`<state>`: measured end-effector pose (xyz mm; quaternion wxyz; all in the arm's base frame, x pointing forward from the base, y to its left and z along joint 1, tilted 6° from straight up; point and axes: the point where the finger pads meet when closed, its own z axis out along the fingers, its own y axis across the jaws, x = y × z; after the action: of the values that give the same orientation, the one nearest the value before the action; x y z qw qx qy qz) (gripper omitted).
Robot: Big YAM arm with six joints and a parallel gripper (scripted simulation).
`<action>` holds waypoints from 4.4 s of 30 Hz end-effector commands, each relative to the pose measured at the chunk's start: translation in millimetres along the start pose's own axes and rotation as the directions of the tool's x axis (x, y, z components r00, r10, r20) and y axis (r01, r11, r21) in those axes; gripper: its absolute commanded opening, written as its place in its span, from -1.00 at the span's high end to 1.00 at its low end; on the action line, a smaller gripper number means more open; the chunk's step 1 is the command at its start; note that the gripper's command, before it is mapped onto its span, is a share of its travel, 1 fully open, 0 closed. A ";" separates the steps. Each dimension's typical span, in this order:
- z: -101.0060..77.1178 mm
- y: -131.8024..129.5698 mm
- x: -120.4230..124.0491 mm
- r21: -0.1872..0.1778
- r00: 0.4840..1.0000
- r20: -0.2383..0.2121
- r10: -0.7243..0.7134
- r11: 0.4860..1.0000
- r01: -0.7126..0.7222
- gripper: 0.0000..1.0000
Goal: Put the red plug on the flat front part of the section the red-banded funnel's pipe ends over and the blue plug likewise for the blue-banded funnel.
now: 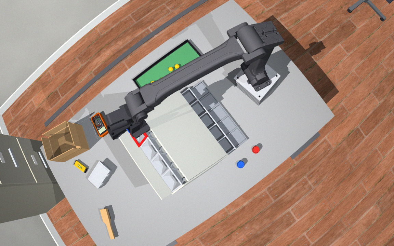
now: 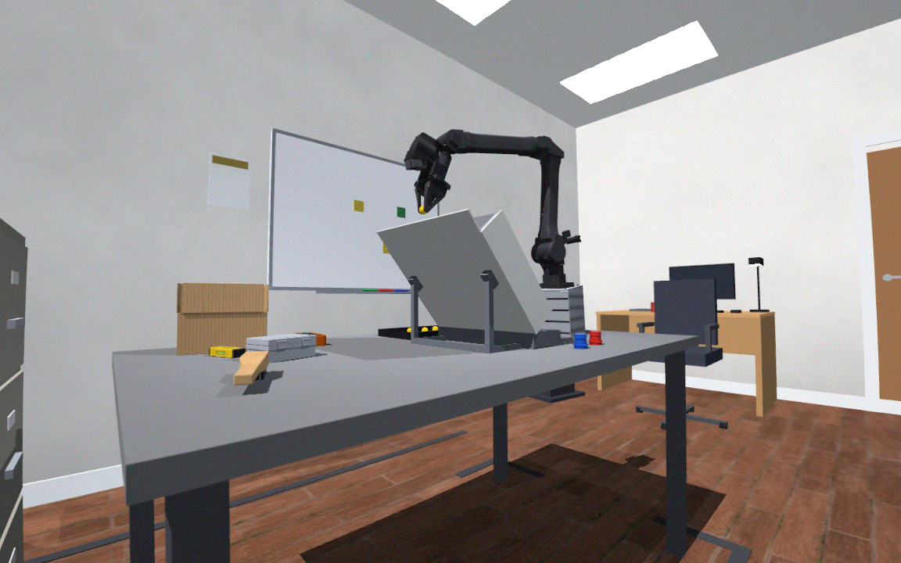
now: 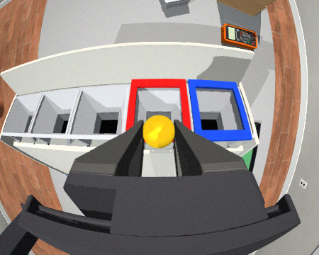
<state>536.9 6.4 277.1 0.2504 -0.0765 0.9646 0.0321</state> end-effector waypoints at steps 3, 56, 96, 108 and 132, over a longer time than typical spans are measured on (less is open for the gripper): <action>-19.4 3.8 -32.3 0.003 0.999 0.046 -0.002 1.000 0.002 1.00; 16.0 1.5 -9.9 0.005 0.999 0.052 -0.003 1.000 0.003 1.00; 11.6 2.9 -15.7 0.005 0.999 0.038 -0.003 1.000 0.003 1.00; 10.9 3.5 -19.1 0.005 0.999 0.049 -0.002 1.000 0.002 1.00; 17.1 -0.2 0.7 0.005 1.000 0.017 0.001 1.000 -0.001 -0.17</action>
<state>542.0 7.8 252.2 0.2487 -0.0750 0.9652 0.0307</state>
